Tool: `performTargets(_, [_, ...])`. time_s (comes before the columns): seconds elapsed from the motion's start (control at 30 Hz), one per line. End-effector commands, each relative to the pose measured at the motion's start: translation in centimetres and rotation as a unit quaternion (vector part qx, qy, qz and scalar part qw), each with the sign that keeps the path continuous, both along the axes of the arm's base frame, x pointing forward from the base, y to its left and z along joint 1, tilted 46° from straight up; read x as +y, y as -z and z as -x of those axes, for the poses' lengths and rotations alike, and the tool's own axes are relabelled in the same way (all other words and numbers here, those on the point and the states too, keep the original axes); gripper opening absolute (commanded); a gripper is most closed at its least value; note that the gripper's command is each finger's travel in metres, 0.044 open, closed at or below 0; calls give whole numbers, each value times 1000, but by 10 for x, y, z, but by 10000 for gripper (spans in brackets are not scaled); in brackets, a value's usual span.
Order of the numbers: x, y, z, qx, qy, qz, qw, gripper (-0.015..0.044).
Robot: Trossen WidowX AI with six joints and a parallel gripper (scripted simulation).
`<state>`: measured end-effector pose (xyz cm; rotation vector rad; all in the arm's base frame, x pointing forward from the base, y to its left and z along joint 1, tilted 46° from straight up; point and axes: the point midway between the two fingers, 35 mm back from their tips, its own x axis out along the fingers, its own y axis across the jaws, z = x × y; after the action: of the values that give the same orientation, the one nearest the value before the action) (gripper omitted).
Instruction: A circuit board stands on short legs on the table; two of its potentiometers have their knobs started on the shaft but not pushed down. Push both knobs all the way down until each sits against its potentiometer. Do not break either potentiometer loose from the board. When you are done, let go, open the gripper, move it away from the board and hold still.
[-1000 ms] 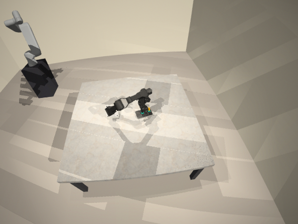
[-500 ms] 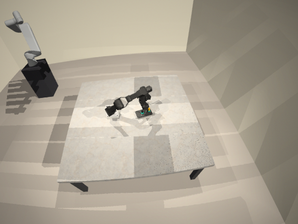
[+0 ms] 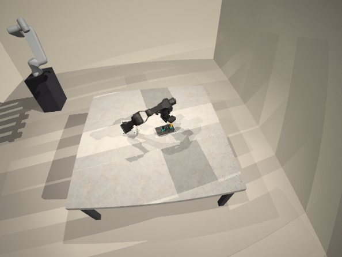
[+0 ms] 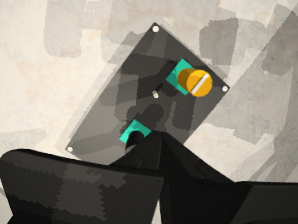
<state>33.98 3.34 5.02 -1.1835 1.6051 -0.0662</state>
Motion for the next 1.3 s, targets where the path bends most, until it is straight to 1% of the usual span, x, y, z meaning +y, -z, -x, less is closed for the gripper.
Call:
performTargets(0.0, [1, 0, -4, 52, -48, 7, 997, 0])
performTargets(0.3, [3, -2, -9, 164, -153, 18, 974, 0])
performTargets(0.63, [6, -4, -16, 283, -265, 29, 921, 0])
performTargets(0.93, [8, -6, -21, 382, -360, 36, 850, 0])
performTargets(1.27, [10, -8, -27, 482, -457, 42, 747, 0])
